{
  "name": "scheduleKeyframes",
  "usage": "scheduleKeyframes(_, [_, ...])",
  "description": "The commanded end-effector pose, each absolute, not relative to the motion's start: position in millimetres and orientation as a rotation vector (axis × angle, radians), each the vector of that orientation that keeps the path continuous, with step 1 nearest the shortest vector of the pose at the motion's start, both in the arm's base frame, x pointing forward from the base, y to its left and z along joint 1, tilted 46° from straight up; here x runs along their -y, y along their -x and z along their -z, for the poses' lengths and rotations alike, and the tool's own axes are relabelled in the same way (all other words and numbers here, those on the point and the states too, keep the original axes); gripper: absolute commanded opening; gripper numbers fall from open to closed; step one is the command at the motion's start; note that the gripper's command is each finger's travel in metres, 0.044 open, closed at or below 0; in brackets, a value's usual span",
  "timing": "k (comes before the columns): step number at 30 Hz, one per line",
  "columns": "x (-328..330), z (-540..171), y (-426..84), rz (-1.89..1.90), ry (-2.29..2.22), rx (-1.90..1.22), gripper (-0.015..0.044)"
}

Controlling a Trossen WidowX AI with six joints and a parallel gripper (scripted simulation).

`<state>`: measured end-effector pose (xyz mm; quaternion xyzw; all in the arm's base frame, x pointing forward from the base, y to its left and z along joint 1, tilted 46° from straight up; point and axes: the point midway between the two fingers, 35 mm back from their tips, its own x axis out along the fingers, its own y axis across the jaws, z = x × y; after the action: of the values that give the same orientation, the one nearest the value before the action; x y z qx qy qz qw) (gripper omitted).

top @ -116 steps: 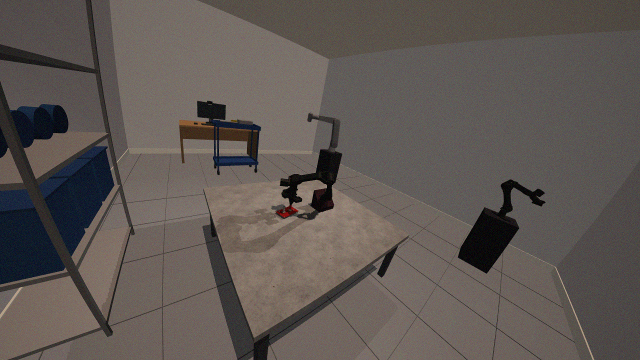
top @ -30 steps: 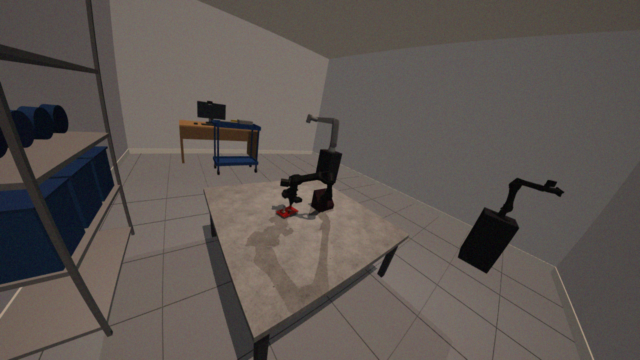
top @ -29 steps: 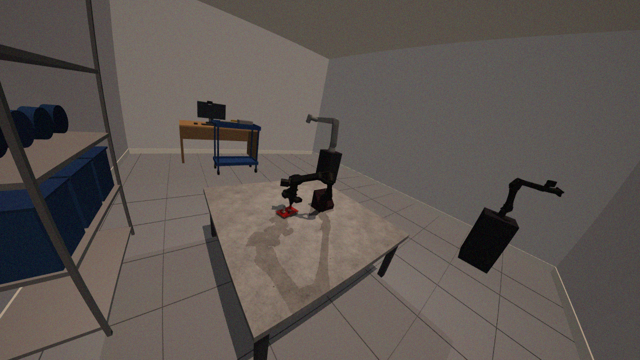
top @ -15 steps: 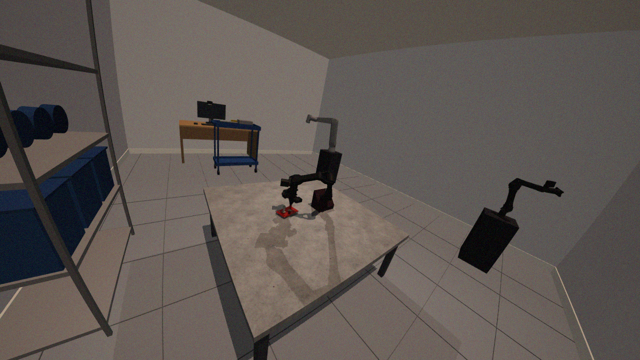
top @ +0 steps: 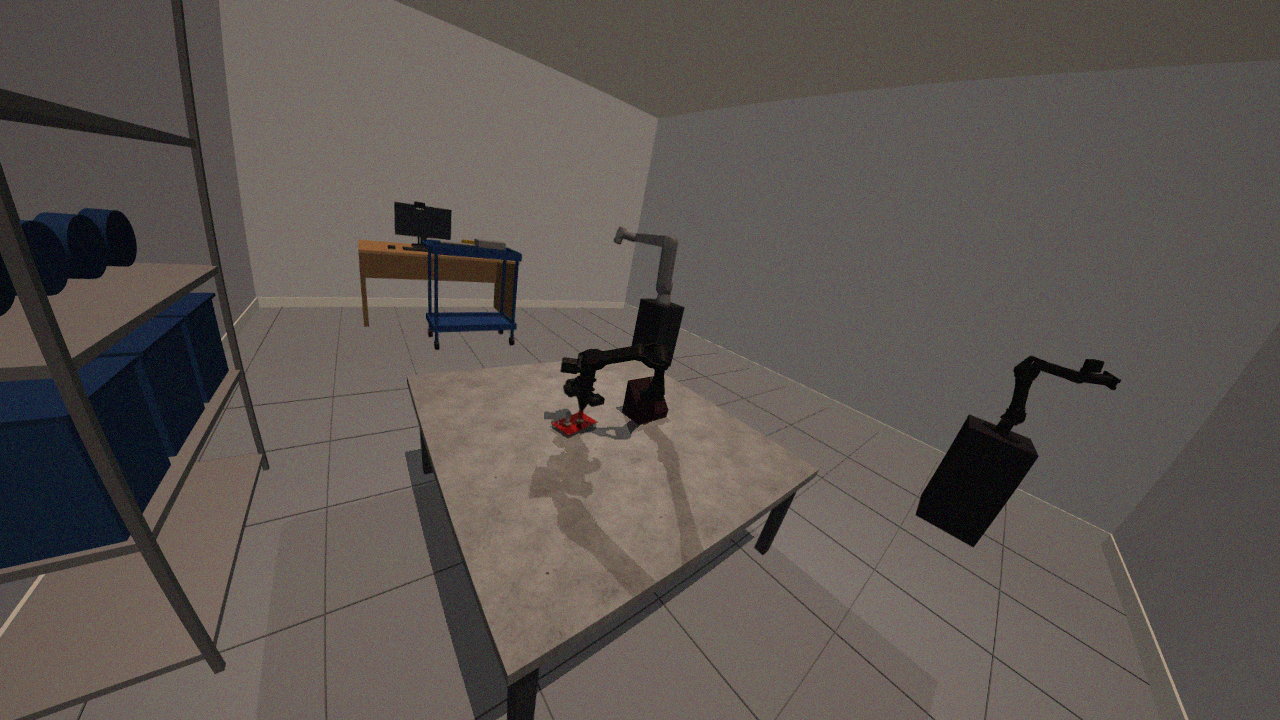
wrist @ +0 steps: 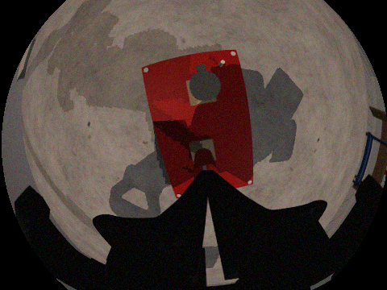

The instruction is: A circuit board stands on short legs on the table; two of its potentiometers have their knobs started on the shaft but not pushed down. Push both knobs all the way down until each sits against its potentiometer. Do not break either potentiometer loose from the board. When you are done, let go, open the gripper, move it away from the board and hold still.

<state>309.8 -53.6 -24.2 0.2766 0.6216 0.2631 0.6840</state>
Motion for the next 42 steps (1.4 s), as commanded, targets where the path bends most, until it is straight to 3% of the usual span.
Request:
scheduleKeyframes(1, [41.9, 32.6, -313.8, -0.613, -0.603, -1.401, 0.0000])
scheduleKeyframes(42, [39.4, 35.0, -314.1, -0.613, -0.603, -1.401, 0.0000])
